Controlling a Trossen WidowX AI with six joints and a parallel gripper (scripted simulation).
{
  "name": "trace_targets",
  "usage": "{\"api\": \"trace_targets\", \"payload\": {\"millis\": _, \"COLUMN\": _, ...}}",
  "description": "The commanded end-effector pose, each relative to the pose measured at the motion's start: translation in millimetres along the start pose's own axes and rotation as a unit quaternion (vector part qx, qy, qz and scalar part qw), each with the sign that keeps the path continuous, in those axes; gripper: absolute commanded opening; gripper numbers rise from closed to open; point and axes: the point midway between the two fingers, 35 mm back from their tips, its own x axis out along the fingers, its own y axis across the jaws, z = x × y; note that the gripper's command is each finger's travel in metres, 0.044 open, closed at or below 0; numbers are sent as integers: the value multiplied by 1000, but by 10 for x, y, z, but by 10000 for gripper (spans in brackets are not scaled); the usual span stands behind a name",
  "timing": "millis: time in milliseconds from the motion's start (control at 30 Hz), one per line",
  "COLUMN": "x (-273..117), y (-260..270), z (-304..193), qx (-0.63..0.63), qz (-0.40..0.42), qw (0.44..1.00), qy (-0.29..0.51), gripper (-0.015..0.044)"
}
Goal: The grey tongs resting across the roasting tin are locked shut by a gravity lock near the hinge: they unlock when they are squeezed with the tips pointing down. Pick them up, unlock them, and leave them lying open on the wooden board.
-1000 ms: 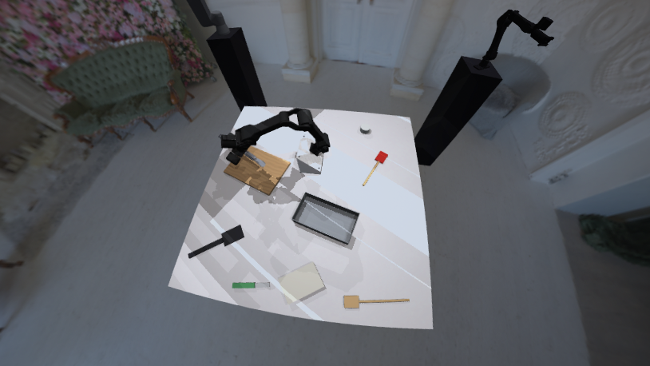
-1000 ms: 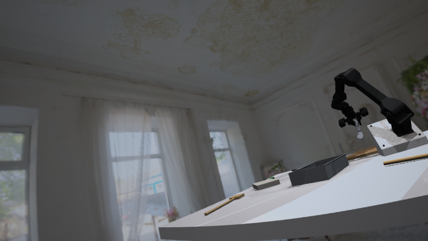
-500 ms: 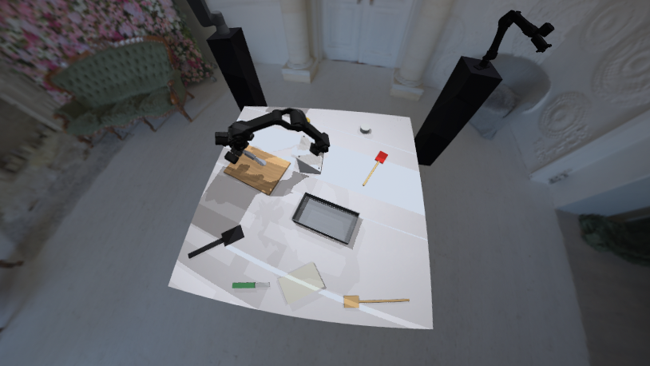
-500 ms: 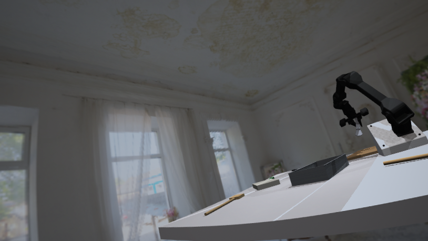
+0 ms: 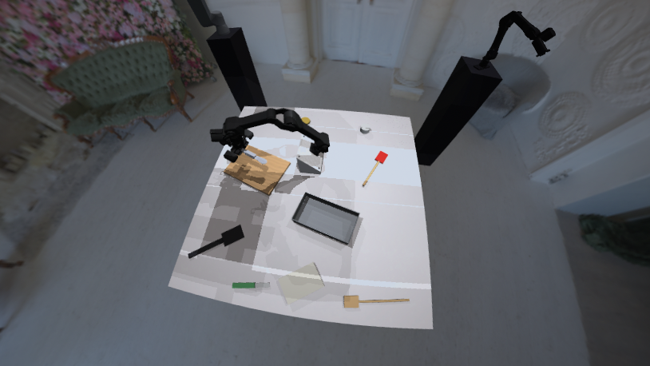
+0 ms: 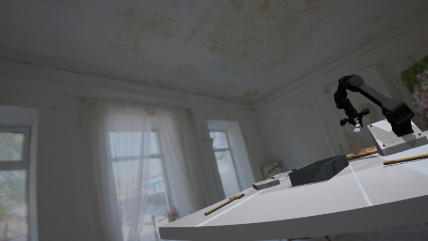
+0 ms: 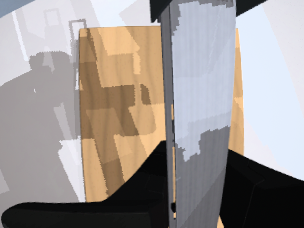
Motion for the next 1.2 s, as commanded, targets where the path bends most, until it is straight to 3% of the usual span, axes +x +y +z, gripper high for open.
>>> {"api": "trace_targets", "payload": {"millis": 0, "x": -10, "y": -12, "z": -6, "qx": 1, "qz": 7, "qw": 1000, "qy": 29, "gripper": -150}}
{"api": "trace_targets", "payload": {"millis": 667, "x": -60, "y": -99, "z": -117, "qx": 19, "qz": 32, "qw": 987, "qy": 159, "gripper": -150}}
{"api": "trace_targets", "payload": {"millis": 1167, "x": -24, "y": -94, "z": -128, "qx": 20, "qz": 33, "qw": 986, "qy": 164, "gripper": -150}}
